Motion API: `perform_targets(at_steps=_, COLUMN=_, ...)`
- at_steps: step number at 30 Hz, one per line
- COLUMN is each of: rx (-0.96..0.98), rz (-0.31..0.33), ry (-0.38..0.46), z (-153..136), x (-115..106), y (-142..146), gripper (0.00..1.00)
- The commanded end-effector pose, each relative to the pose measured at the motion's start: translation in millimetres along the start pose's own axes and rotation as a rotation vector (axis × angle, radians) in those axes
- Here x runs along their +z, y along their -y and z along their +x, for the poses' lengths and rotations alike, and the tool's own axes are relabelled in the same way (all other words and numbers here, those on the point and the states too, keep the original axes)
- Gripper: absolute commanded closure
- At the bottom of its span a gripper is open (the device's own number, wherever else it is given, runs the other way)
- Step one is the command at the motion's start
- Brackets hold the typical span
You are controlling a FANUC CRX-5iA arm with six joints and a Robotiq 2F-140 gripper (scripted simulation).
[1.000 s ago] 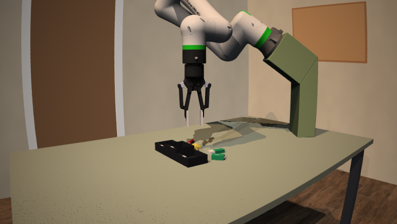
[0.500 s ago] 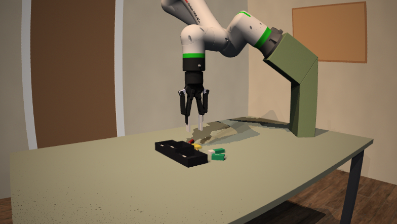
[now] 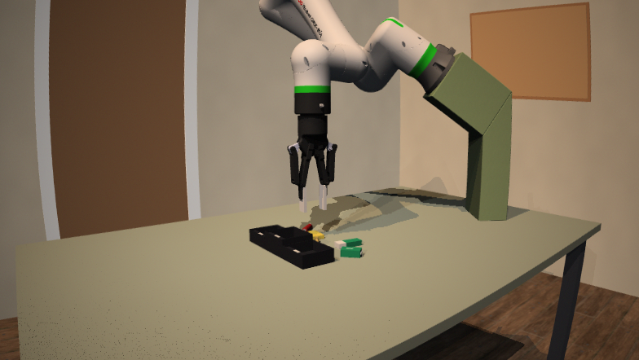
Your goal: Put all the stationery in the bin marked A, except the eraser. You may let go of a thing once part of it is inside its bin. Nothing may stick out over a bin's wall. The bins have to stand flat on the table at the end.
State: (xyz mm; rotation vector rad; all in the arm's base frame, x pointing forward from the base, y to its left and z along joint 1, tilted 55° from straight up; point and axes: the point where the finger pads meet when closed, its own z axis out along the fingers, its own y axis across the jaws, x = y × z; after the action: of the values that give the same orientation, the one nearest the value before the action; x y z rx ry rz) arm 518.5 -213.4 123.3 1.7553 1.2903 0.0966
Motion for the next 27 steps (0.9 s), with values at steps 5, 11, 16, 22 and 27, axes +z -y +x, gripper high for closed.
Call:
perform_targets(at_steps=5, rx=0.0, rz=0.0, ry=0.0, z=0.5, x=-0.1, y=0.0, gripper=0.67)
perform_targets(at_steps=11, rx=0.0, rz=0.0, ry=0.0, z=0.6, x=-0.1, y=0.0, gripper=0.67)
perform_targets(at_steps=16, rx=0.0, rz=0.0, ry=0.0, z=0.7, x=-0.1, y=0.0, gripper=0.67)
perform_targets(at_steps=22, rx=0.0, rz=0.0, ry=0.0, z=0.8, x=11.9, y=0.0, gripper=0.67)
perform_targets(at_steps=27, rx=0.0, rz=0.0, ry=0.0, z=0.8, x=23.9, y=-0.2, gripper=0.67)
